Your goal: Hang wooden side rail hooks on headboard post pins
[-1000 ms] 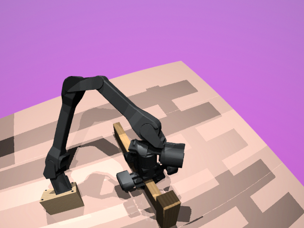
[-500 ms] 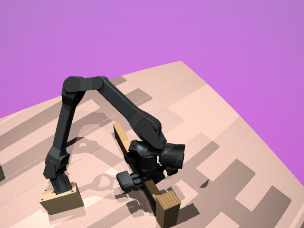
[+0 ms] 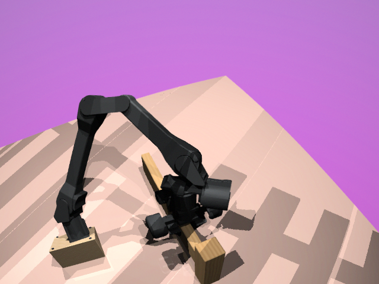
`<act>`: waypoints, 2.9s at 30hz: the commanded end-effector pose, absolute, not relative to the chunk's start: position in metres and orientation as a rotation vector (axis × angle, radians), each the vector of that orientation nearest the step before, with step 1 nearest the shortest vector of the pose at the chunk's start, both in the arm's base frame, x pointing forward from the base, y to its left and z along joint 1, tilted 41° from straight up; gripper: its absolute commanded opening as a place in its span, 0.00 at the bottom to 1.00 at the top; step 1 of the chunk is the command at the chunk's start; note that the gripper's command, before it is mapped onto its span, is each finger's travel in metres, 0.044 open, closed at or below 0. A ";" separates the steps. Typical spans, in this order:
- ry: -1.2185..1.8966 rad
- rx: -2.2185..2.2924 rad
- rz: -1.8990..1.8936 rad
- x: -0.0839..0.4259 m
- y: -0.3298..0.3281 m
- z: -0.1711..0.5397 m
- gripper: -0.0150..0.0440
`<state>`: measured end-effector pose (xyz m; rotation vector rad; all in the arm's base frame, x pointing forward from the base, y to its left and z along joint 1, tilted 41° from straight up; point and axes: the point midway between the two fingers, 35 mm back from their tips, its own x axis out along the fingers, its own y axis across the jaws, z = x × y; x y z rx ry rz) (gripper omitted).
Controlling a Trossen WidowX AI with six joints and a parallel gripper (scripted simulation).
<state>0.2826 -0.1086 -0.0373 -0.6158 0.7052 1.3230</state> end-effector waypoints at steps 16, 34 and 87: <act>0.708 -0.628 1.310 0.282 -0.116 -0.037 0.25; 0.707 -0.628 1.310 0.284 -0.117 -0.039 0.25; 0.708 -0.628 1.310 0.283 -0.122 -0.041 0.25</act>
